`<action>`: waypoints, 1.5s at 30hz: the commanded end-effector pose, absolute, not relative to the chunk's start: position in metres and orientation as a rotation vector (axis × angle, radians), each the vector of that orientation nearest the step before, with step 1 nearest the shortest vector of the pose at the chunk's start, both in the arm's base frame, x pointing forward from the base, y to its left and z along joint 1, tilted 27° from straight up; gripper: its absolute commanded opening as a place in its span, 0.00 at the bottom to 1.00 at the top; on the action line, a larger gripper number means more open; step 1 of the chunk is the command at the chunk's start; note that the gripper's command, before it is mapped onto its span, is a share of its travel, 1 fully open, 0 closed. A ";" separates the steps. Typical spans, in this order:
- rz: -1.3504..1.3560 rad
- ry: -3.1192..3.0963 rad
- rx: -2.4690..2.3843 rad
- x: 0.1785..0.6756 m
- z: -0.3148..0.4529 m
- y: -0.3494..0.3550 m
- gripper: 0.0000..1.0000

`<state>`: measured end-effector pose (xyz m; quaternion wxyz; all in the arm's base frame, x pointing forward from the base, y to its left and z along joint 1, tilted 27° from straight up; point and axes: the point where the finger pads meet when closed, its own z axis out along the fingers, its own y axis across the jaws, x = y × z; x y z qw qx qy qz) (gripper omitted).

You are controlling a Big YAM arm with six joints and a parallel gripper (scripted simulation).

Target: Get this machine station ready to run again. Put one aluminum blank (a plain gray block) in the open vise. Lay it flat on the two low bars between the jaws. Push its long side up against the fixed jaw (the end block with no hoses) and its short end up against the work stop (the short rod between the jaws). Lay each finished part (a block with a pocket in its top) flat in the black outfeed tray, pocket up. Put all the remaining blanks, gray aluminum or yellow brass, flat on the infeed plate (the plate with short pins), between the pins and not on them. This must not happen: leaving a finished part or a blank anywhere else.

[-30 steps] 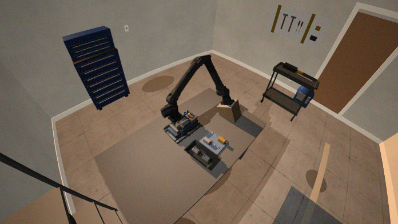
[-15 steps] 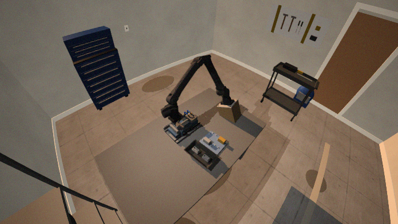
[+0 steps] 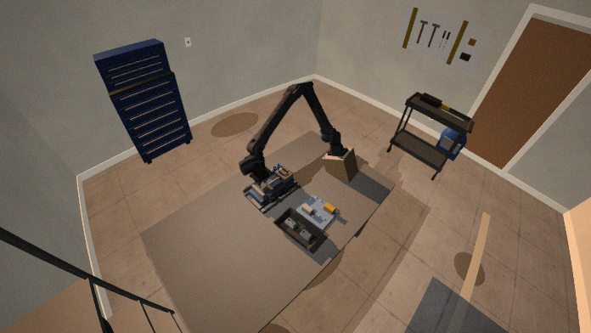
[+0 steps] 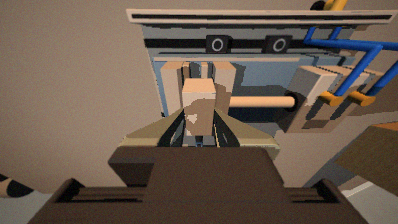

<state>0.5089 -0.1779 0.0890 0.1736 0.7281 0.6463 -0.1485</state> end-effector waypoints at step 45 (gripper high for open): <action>-0.377 1.798 2.055 0.525 0.104 -0.183 0.00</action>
